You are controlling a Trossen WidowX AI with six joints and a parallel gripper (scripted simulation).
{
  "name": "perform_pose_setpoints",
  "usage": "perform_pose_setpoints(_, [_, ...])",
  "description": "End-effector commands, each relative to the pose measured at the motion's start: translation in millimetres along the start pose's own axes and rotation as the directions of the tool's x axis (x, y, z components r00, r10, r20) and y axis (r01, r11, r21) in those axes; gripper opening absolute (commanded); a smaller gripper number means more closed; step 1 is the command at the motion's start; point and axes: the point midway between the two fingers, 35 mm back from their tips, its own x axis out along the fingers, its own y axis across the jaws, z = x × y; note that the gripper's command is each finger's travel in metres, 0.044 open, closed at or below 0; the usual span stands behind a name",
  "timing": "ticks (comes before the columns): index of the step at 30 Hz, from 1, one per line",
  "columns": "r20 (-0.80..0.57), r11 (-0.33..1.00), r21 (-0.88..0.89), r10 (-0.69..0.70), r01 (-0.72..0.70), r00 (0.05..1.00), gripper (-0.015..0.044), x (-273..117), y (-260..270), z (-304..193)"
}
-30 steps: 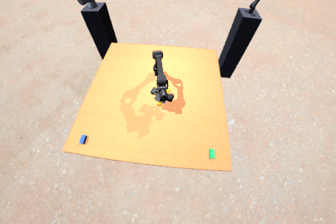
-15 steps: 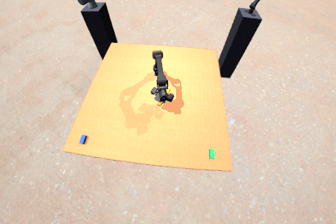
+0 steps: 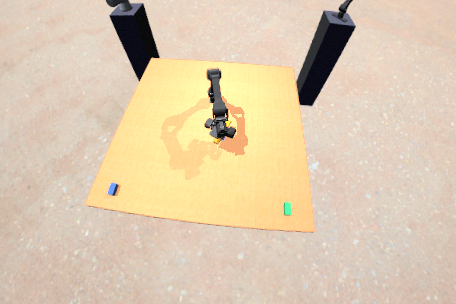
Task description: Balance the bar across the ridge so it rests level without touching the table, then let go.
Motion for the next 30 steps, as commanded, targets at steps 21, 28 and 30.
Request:
perform_pose_setpoints(21, [0.011,1.0,0.0,0.008,-0.008,1.0,0.044,-44.0,2.6,3.6])
perform_pose_setpoints(28, [0.025,1.0,0.0,0.018,-0.018,1.0,0.044,-99.7,-0.6,-0.8])
perform_pose_setpoints(30, [0.025,1.0,0.0,0.018,-0.018,1.0,0.044,-99.7,-0.6,-0.8])
